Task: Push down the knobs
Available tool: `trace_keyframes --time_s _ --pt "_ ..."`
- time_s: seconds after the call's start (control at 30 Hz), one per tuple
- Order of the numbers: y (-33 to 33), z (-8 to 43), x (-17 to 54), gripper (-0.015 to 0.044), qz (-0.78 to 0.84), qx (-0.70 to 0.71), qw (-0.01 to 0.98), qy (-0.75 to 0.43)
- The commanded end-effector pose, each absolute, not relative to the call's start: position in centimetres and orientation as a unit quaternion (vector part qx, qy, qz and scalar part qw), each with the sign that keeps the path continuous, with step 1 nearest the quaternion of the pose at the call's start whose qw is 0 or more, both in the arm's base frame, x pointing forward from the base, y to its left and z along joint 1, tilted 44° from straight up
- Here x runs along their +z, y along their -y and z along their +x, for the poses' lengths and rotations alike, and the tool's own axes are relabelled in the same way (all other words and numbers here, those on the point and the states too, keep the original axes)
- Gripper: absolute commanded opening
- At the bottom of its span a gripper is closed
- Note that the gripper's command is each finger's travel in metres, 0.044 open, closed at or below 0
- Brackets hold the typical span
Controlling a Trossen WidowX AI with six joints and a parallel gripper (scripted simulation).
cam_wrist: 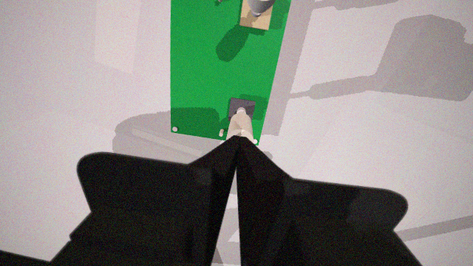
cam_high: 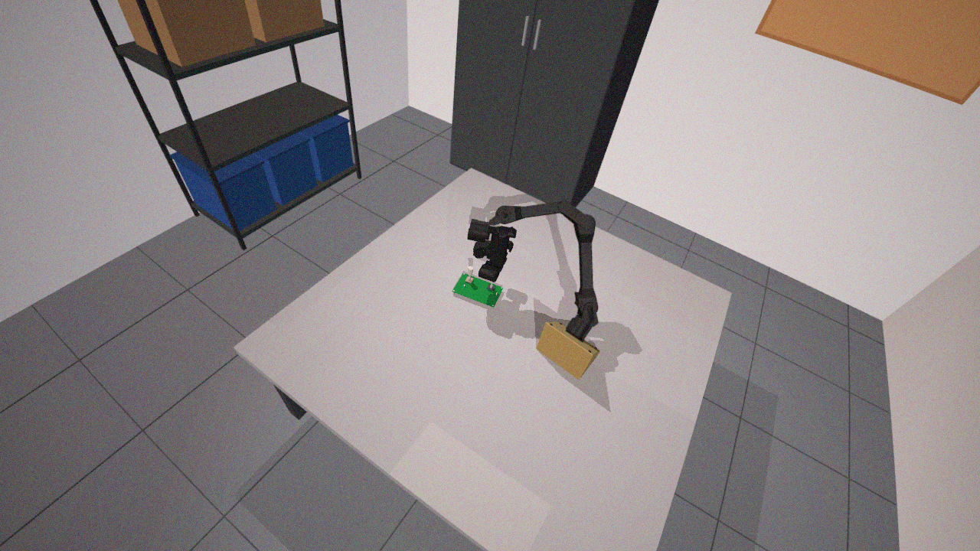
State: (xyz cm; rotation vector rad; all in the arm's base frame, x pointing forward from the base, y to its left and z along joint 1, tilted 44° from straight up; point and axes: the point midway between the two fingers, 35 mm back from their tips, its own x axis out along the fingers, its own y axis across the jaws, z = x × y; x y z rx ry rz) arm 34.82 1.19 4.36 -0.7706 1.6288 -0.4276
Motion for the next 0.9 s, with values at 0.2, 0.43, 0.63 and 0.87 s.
trace_keyframes --time_s 0.2,0.43,0.63,0.87 --pt "-0.68 34.82 3.89 0.0000 -0.335 -0.184 0.601 -0.702" --pt "-0.64 34.82 3.85 0.0000 -0.335 -0.184 0.601 -0.702" --pt "-0.27 34.80 3.47 0.0000 -0.335 -0.184 0.601 -0.702" --pt "-0.15 34.78 3.35 0.0000 -0.335 -0.184 0.601 -0.702"
